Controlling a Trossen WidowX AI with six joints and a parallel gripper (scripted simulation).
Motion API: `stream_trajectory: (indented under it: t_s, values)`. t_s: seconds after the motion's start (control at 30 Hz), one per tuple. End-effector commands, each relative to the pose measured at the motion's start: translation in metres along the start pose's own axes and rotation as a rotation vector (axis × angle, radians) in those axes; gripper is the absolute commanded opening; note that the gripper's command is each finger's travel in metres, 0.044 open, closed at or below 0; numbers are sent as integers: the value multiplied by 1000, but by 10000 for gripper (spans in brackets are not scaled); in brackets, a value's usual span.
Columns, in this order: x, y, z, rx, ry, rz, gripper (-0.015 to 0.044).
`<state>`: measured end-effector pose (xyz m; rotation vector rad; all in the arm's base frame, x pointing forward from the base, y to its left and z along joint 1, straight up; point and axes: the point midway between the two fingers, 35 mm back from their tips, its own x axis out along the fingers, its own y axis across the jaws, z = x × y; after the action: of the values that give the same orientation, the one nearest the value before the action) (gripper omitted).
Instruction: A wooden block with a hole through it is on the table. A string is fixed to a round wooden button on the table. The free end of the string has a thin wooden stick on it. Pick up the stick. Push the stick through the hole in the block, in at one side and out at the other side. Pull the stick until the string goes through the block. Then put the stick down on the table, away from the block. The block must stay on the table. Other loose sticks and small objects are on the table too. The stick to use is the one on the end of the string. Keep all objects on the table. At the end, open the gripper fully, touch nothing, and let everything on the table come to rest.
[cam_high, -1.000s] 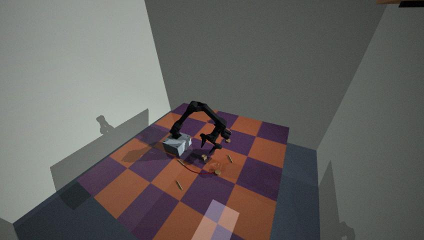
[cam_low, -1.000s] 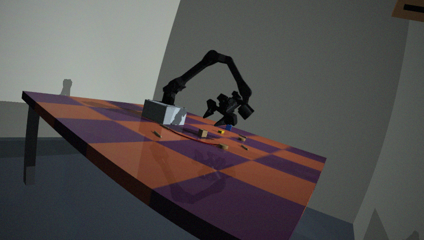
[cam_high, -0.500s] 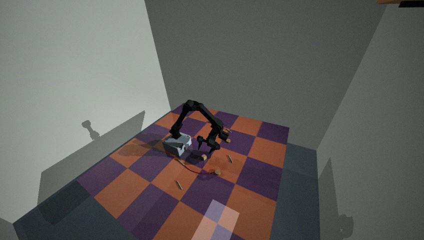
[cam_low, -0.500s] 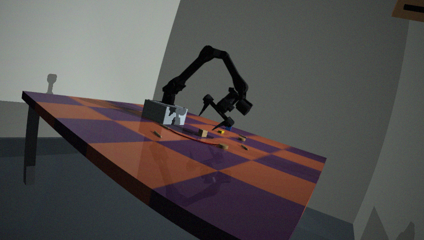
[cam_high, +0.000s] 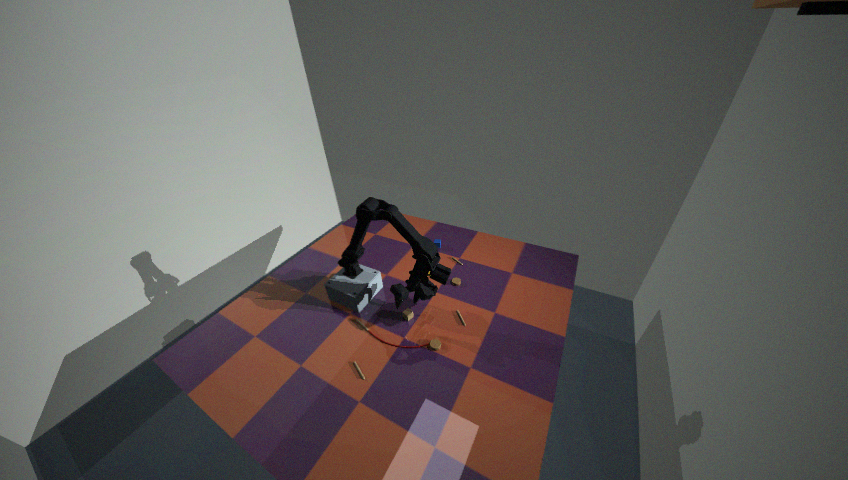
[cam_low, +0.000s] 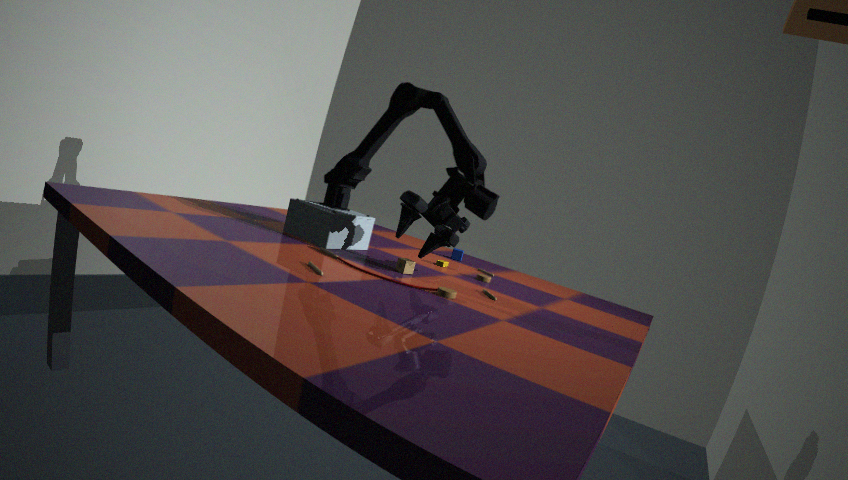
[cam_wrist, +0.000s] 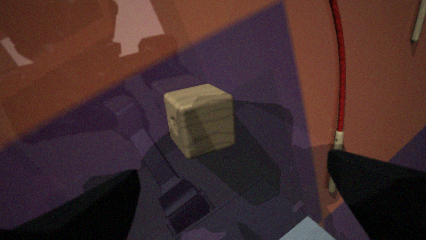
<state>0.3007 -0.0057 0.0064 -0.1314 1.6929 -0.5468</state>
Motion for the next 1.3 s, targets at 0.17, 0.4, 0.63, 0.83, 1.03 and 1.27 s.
stream_trajectory:
  t_s: [0.17,0.4,0.63,0.83,1.03,1.27]
  values:
    - [4,-11,1,-931,-174,233,440]
    - [3,-15,3,-1253,-298,253,440]
    - [2,-18,5,-1582,-431,227,440]
    - [1,-19,5,-1711,-480,205,440]
    - [1,-19,5,-1711,-480,205,440]
    - [1,-19,5,-1711,-480,205,440]
